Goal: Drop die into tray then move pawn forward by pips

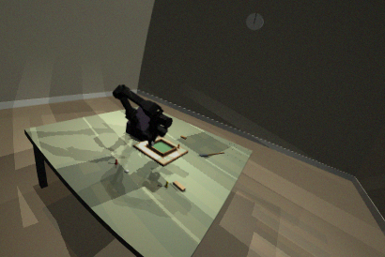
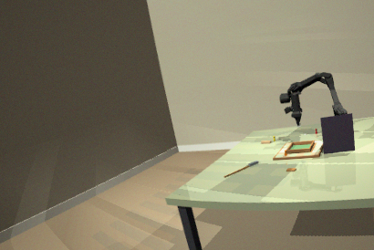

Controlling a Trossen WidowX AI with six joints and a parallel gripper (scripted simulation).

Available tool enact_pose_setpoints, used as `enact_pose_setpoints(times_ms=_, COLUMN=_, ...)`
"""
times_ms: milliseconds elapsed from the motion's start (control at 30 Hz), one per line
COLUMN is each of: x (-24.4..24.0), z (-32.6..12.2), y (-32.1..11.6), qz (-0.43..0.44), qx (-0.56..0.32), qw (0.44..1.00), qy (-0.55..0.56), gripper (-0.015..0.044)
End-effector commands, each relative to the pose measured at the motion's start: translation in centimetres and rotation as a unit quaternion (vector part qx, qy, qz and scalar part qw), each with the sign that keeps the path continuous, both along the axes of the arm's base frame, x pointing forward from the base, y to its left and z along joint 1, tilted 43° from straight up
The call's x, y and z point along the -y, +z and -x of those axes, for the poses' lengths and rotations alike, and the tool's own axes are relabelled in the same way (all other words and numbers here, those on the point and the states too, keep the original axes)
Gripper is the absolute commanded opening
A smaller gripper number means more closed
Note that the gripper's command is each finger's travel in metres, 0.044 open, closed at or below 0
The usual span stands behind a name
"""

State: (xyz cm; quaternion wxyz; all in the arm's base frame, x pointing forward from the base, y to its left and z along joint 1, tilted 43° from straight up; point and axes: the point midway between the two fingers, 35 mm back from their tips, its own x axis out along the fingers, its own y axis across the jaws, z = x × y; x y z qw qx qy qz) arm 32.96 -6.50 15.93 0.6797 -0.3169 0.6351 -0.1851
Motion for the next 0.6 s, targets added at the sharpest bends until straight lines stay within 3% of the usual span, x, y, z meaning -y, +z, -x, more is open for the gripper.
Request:
enact_pose_setpoints(times_ms=0, x=-1.1, z=0.1, y=-1.9, qz=0.006, qx=-0.054, qw=0.997, qy=0.053, gripper=0.0)
enact_pose_setpoints(times_ms=567, x=-5.7, z=0.7, y=-7.6, qz=0.038, qx=-0.241, qw=0.933, qy=0.266, gripper=0.0)
